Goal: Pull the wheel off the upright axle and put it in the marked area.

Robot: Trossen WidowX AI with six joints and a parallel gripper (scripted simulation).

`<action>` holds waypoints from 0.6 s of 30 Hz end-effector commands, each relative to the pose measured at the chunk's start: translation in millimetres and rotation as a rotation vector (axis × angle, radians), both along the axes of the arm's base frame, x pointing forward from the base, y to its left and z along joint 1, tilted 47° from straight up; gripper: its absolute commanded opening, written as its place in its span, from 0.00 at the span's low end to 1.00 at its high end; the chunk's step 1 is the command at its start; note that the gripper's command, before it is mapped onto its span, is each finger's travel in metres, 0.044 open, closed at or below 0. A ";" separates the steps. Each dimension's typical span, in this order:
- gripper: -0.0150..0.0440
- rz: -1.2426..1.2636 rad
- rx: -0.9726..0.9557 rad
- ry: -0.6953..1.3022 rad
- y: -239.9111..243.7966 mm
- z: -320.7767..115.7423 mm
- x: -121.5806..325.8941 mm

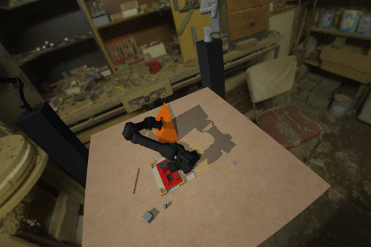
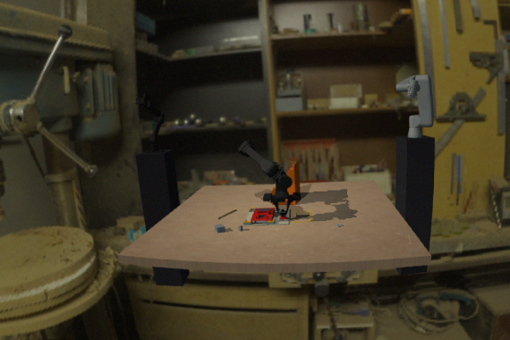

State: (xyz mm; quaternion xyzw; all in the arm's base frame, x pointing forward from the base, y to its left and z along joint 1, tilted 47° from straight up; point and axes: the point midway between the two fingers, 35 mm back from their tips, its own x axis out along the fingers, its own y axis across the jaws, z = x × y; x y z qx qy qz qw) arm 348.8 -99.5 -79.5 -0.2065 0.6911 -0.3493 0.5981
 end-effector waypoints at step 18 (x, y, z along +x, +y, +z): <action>0.25 0.017 0.001 0.000 12.3 8.8 2.5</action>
